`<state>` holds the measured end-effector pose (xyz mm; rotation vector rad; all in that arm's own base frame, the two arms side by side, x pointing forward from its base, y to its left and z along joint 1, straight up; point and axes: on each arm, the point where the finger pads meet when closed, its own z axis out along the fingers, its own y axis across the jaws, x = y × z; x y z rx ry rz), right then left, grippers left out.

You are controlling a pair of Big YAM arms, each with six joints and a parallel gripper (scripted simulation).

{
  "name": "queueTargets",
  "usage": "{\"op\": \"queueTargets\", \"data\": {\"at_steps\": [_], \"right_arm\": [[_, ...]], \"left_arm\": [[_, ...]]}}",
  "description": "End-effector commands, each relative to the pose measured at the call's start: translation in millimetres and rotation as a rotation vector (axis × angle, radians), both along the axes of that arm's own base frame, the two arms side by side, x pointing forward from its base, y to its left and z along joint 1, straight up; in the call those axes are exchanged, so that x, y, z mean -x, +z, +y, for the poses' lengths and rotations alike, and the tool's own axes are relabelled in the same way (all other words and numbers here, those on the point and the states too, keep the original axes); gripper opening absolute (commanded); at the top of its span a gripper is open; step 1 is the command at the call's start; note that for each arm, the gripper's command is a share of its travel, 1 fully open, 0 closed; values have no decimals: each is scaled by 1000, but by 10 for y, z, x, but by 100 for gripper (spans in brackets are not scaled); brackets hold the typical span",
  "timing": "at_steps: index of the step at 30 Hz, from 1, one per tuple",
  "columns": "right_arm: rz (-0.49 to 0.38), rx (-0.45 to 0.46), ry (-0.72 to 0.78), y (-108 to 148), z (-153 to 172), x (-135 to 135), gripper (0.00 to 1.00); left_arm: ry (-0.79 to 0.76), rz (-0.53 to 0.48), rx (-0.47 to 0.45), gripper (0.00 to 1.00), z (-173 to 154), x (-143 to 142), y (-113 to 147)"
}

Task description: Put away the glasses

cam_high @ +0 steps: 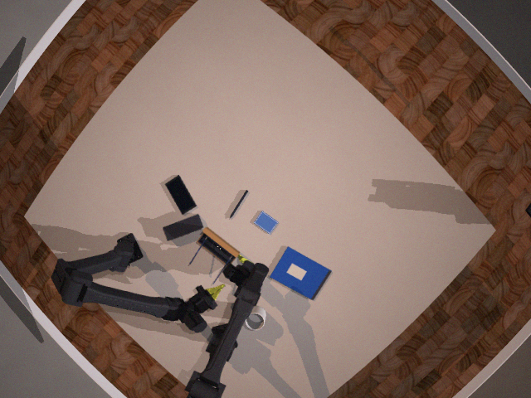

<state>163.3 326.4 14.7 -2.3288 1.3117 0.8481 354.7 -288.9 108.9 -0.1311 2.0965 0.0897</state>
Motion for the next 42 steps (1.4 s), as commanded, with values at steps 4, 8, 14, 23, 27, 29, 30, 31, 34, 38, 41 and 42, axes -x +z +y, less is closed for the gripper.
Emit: {"op": "queueTargets", "data": {"at_steps": [4, 8, 14, 23, 27, 29, 30, 31, 34, 38, 41, 42], "right_arm": [[26, 28, -32, -36, -12, -71, 57], [26, 28, -32, -36, -12, -71, 57], [26, 28, -32, -36, -12, -71, 57], [26, 28, -32, -36, -12, -71, 57], [26, 28, -32, -36, -12, -71, 57], [26, 28, -32, -36, -12, -71, 57], [26, 28, -32, -36, -12, -71, 57], [26, 28, -32, -36, -12, -71, 57], [26, 28, -32, -36, -12, -71, 57], [26, 28, -32, -36, -12, -71, 57], [26, 28, -32, -36, -12, -71, 57], [26, 28, -32, -36, -12, -71, 57]], "left_arm": [[15, -6, 5, 0, 12, -82, -108], [5, -10, 13, 0, -37, -55, -118], [15, -7, 9, 0, 7, -71, -244], [21, -9, 15, 0, 19, -76, -385], [24, -10, 17, 0, 28, -79, -422], [24, -10, 16, 0, 31, -78, -463], [23, -10, 15, 0, 29, -76, -483], [22, -10, 15, 0, 26, -74, -482], [23, -11, 17, 0, 27, -76, -475], [29, -22, 66, 0, -68, -145, -235], [31, -19, 67, 0, -65, -143, -236], [20, 6, 36, 0, -55, -68, -391]]}}
